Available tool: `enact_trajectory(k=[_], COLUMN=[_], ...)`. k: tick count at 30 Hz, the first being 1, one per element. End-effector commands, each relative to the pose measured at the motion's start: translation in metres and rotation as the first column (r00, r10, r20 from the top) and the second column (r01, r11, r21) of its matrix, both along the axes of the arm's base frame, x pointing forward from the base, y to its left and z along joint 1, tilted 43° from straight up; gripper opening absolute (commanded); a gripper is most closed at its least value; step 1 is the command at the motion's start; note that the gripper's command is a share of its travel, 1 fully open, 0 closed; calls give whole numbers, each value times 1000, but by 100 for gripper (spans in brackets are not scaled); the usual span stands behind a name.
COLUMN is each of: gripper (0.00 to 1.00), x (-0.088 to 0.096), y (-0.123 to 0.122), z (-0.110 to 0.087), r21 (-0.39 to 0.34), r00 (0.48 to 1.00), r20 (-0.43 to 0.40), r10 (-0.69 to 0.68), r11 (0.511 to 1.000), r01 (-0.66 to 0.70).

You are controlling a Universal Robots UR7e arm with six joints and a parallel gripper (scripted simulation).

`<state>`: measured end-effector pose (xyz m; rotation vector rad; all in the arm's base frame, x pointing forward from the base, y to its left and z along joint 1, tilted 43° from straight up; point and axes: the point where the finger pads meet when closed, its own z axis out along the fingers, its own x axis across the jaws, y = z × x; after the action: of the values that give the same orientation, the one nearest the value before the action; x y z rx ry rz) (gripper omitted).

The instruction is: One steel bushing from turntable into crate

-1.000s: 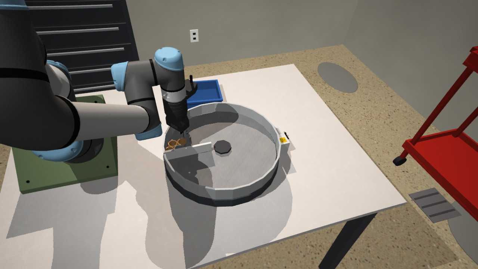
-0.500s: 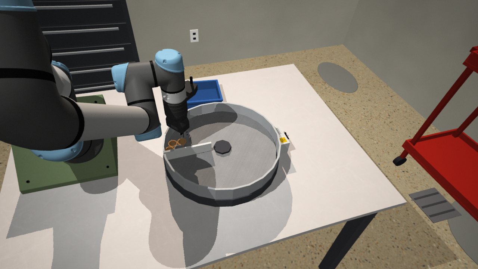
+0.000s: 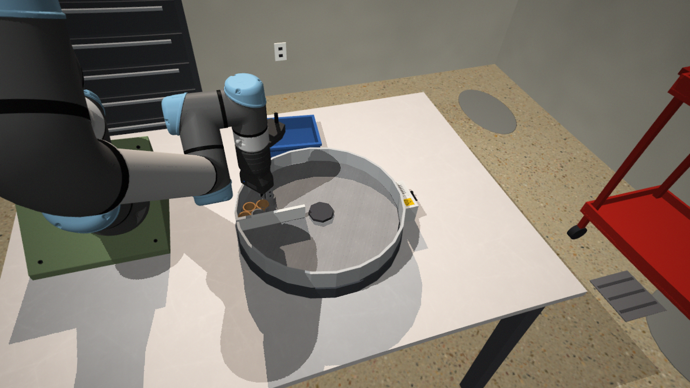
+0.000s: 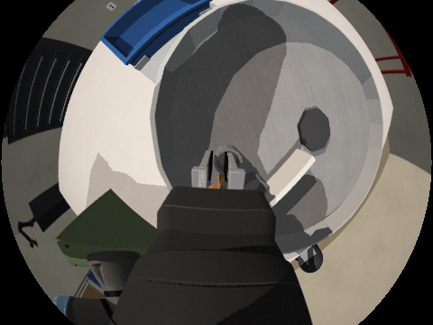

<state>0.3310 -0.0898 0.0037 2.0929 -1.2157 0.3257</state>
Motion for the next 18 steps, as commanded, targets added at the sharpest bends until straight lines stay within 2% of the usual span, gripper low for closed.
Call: enact_trajectory(k=[1,18], gripper=[40,40], x=[0,-1], y=[-1,-5], z=[-1,-6], r21=[0,0], r00=[1000,1000], r20=[1,1], r10=[0,0], r11=[1000,1000], r01=[0,0])
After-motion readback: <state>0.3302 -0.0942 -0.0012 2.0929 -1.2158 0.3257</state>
